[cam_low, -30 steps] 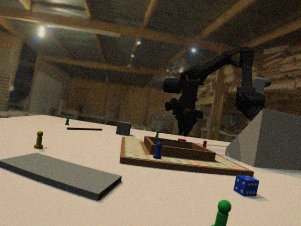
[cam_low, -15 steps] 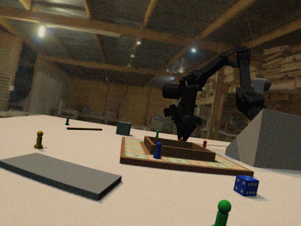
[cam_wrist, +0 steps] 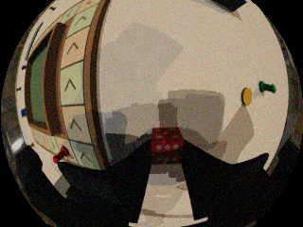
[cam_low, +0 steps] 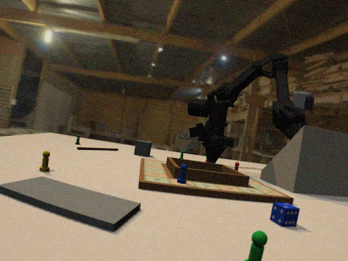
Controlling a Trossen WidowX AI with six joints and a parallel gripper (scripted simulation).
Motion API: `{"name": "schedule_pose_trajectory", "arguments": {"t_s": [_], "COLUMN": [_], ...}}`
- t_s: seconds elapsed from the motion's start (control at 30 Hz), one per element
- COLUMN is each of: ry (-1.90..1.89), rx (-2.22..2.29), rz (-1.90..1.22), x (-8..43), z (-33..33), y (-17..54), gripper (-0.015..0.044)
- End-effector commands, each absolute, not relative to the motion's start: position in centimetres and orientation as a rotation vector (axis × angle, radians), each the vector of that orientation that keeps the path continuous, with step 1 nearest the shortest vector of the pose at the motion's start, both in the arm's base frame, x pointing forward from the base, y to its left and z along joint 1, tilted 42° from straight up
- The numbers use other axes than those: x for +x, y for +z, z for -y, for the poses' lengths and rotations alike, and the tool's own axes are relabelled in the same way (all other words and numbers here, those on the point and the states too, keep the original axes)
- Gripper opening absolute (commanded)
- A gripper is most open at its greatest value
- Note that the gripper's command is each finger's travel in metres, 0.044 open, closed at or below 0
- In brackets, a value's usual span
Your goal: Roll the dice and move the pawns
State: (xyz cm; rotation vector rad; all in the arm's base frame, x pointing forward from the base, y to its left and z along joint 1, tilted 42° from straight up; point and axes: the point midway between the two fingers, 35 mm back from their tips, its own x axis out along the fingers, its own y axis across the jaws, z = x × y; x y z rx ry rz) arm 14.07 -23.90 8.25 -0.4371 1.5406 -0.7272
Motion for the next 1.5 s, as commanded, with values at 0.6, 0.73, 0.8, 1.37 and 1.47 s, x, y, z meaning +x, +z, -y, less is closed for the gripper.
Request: {"name": "schedule_pose_trajectory", "arguments": {"t_s": [0.6, 0.73, 0.8, 1.37, 1.47], "ry": [-0.705, -0.707, -0.709, -0.473, -0.386], "rx": [-0.422, -0.425, -0.429, -0.636, -0.709], "rz": [-1.545, -1.545, -1.546, -1.650, -1.681], "x": [15.8, 15.7, 15.5, 18.7, 19.8], "z": [18.7, 17.2, 16.5, 14.6, 14.0], "y": [13.5, 15.2, 16.0, 14.7, 13.7], "gripper": [0.0000, 0.0000, 0.0000, 0.0000, 0.0000]}}
